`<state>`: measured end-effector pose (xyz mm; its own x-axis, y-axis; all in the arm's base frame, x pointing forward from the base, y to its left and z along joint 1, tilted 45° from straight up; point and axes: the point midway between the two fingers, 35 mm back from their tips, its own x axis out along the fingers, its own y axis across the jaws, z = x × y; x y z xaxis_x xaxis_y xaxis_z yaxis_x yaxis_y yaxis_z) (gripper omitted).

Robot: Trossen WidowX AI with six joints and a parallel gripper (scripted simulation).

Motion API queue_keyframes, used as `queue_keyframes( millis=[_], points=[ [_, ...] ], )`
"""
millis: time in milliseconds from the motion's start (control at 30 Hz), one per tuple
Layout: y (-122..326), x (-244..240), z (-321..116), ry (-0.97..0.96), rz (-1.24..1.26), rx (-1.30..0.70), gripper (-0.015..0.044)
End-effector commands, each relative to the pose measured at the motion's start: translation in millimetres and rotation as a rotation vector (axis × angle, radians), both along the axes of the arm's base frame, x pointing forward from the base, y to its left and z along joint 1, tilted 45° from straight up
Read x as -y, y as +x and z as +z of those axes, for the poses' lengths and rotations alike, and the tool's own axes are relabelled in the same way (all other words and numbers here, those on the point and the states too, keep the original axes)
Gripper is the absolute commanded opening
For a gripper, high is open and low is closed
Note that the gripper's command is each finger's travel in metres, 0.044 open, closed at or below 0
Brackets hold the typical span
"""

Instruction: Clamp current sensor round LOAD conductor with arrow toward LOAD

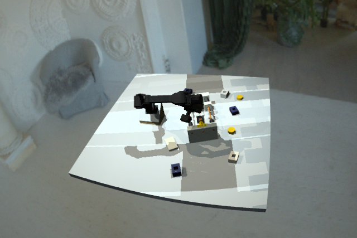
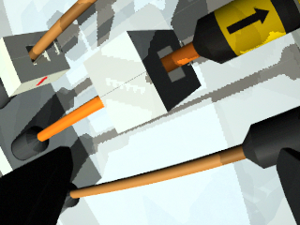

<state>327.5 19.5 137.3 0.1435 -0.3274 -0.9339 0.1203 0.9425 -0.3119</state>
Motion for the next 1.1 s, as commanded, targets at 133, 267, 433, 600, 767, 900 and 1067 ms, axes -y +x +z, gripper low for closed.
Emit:
queue_keyframes(
  millis=[133,267,433,600,767,900,1067],
  points=[
    [4,29,48,0.161,0.840,-0.093,0.0440],
    [3,36,60,0.163,1.023,-0.068,0.0440],
    [2,44,73,0.132,1.257,-0.033,0.0440],
    [0,50,85,0.071,1.491,0.002,0.0440],
    [0,51,87,0.061,1.522,0.007,0.0440],
    [0,51,87,0.061,1.522,0.007,0.0440],
    [0,51,87,0.061,1.522,0.007,0.0440]
  ],
)
